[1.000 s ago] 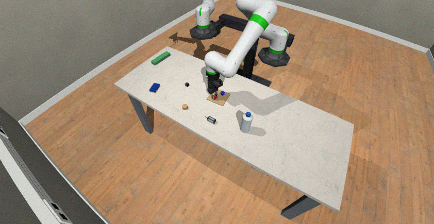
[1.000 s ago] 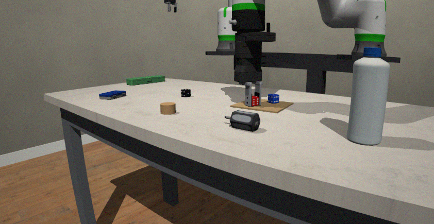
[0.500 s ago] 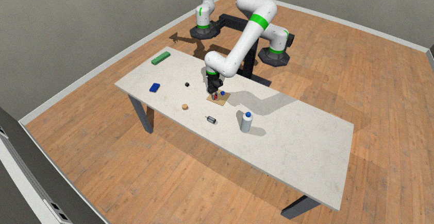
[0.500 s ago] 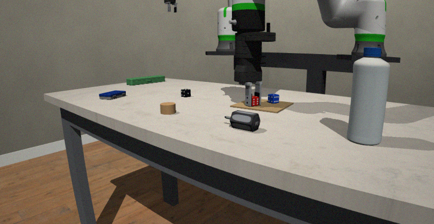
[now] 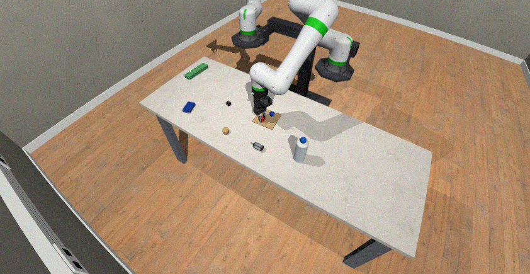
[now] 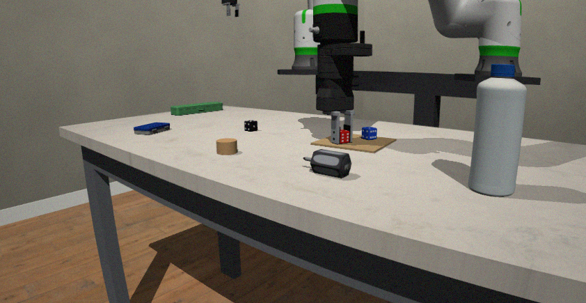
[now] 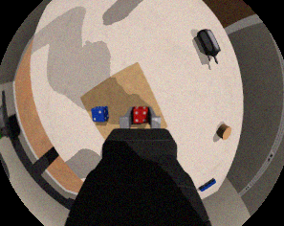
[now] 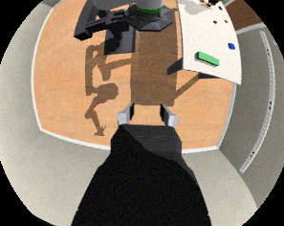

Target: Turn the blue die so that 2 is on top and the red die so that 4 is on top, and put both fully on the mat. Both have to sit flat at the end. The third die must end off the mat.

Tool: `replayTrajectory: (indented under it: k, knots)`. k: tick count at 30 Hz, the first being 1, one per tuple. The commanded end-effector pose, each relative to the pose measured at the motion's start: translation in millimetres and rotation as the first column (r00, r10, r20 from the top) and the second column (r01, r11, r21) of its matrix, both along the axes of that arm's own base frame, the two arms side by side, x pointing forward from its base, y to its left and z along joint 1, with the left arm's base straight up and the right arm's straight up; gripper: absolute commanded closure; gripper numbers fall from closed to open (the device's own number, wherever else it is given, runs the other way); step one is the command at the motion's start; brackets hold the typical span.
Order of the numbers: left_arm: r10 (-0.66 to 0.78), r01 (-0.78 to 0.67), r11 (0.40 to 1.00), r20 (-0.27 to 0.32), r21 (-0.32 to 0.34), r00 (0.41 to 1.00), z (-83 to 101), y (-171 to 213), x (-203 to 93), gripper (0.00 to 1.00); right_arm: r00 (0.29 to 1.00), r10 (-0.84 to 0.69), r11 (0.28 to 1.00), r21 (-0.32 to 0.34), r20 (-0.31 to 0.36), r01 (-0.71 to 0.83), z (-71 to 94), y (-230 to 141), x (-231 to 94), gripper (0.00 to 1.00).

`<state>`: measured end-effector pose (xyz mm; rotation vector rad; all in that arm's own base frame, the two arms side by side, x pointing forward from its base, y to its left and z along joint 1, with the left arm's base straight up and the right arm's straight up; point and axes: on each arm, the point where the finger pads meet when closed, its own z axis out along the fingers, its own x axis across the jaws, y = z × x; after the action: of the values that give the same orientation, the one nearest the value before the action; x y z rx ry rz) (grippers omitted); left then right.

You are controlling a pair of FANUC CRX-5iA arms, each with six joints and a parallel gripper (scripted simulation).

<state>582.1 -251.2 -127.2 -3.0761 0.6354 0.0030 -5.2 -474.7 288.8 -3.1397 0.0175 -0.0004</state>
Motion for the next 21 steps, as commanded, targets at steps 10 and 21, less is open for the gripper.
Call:
replayTrajectory:
  k: [10, 21]
  knots:
    - [0.000, 0.000, 1.000, 0.002, -0.001, 1.000, 1.0, -0.4, 0.7, 0.27, 1.000, 0.000, 1.000, -0.002, 0.000, 0.000, 0.8, -0.2, -0.1, 0.00]
    - [0.000, 0.000, 1.000, 0.002, -0.001, 1.000, 1.0, -0.4, 0.7, 0.21, 1.000, 0.000, 1.000, -0.002, 0.000, 0.000, 0.8, -0.2, -0.1, 0.00]
